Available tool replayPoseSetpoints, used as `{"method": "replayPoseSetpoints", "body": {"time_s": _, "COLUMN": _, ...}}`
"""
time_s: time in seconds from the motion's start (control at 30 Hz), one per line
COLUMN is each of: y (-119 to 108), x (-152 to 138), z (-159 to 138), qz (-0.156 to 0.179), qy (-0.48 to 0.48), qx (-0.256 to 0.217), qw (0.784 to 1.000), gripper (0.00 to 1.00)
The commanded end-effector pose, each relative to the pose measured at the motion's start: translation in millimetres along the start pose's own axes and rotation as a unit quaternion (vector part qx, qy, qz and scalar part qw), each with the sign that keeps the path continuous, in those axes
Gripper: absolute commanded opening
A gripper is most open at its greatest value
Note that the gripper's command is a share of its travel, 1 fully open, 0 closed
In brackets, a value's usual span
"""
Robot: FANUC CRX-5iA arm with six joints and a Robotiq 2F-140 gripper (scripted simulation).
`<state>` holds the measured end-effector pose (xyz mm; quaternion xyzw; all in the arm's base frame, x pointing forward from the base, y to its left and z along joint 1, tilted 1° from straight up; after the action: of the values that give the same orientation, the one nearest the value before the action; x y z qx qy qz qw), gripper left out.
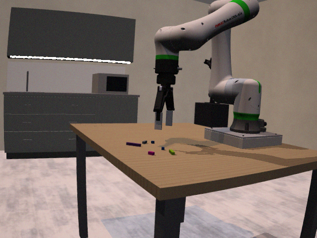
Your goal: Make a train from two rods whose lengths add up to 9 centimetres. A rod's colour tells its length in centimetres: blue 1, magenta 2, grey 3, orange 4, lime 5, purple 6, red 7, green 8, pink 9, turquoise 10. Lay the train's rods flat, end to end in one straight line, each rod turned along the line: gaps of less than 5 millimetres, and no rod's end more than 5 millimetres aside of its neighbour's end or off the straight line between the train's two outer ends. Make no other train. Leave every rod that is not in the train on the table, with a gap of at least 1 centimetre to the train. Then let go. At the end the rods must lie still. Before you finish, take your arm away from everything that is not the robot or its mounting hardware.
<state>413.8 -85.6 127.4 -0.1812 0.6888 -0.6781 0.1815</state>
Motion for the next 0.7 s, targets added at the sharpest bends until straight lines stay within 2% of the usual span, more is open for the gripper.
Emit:
{"method": "replayPoseSetpoints", "body": {"time_s": 0.0, "y": 0, "x": 0, "z": 0, "qz": 0.000, "qy": 0.000, "qx": 0.000, "qw": 1.000, "gripper": 1.00}}
{"method": "replayPoseSetpoints", "body": {"time_s": 0.57, "y": 0, "x": -2, "z": -1, "qz": 0.000, "qy": 0.000, "qx": 0.000, "qw": 1.000, "gripper": 1.00}}
{"method": "replayPoseSetpoints", "body": {"time_s": 0.67, "y": -1, "x": -39, "z": -24, "qz": 0.000, "qy": 0.000, "qx": 0.000, "qw": 1.000, "gripper": 1.00}}
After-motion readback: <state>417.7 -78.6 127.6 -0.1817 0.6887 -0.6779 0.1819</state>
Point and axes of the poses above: the point where the finger pads meet when closed, its own y axis out along the fingers, its own x axis across the jaws, z = x × y, the point moved 10 cm from there along -y, back along the fingers, and after that the axes turned 9 degrees about y, right-handed, at the moved point
